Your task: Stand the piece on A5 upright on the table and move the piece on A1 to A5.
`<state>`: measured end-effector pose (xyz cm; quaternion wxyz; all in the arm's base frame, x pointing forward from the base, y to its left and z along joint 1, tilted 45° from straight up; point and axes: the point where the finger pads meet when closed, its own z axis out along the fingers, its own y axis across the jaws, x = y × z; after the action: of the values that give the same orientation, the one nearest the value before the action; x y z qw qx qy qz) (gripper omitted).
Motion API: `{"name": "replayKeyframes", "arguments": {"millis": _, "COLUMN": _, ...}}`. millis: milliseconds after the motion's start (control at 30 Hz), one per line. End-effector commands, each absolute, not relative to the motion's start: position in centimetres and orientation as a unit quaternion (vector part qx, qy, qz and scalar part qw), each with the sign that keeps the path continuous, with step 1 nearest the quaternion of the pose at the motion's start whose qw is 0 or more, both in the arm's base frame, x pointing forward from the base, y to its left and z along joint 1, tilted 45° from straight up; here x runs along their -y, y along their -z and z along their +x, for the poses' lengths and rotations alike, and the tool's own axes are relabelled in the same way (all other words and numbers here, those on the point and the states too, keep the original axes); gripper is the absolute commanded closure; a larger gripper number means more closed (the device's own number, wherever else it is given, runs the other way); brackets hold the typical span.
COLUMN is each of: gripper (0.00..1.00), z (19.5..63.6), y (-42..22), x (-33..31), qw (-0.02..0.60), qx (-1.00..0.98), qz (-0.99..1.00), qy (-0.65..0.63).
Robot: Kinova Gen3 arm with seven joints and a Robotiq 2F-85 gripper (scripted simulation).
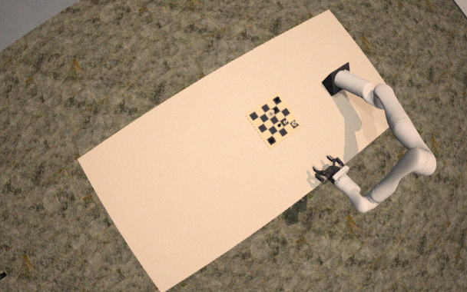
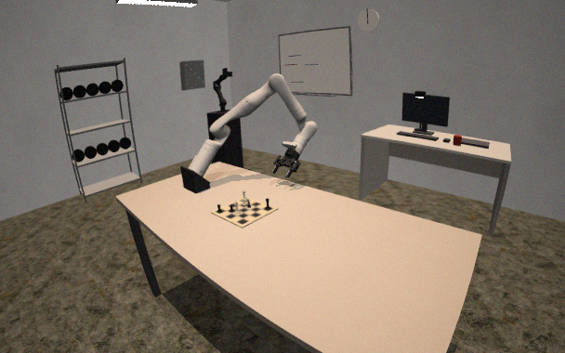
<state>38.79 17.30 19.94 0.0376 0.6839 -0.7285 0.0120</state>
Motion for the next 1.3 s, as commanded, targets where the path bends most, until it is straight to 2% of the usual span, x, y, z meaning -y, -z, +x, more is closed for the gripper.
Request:
{"name": "replayKeyframes", "arguments": {"millis": 0, "gripper": 0.0, "z": 38.8, "y": -20.0, "x": -17.3, "qw": 0.037, "qx": 0.729, "qz": 0.683, "qy": -0.012}}
{"name": "replayKeyframes", "arguments": {"millis": 600, "gripper": 0.0, "z": 38.8, "y": -20.2, "x": -17.0, "qw": 0.037, "qx": 0.729, "qz": 0.684, "qy": -0.012}}
{"name": "replayKeyframes", "arguments": {"millis": 1267, "gripper": 0.0, "z": 38.2, "y": -26.3, "x": -11.0, "qw": 0.037, "qx": 0.729, "qz": 0.684, "qy": -0.012}}
